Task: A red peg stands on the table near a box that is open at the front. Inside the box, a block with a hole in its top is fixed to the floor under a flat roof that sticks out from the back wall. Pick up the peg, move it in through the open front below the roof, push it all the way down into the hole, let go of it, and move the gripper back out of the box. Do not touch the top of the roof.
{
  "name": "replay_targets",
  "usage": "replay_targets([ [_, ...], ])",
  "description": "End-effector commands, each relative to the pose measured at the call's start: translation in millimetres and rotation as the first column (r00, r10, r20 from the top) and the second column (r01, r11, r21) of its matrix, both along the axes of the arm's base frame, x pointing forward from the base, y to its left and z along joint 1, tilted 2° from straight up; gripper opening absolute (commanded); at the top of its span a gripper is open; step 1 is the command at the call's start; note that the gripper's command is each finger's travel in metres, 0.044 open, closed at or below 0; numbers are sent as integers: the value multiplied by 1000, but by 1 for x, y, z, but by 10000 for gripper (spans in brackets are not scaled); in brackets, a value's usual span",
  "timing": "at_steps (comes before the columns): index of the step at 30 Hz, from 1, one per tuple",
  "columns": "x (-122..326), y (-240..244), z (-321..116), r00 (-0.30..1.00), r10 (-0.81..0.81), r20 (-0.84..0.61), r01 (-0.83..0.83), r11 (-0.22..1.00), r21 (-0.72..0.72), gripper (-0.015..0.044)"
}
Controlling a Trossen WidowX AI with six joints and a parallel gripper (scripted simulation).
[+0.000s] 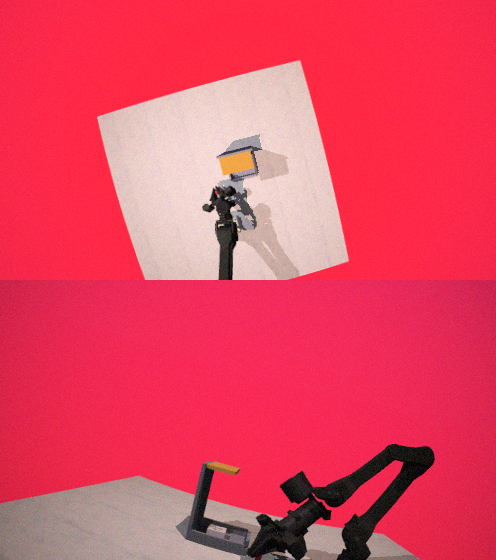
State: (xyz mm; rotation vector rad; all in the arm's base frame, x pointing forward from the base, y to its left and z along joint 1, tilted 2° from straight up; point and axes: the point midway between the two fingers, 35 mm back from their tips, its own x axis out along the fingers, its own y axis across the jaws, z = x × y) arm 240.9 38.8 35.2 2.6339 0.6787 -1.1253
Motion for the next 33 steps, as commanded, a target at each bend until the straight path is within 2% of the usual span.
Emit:
replay_targets([
  [1, 0, 0, 0, 1000, 0, 1, 0, 1000, 0, 16],
  [10, 1, 0, 4, 1000, 0, 1, 0, 1000, 0, 0],
  [33, 3, 1, 51, 1000, -1, -3, 1, 1000, 1, 0],
])
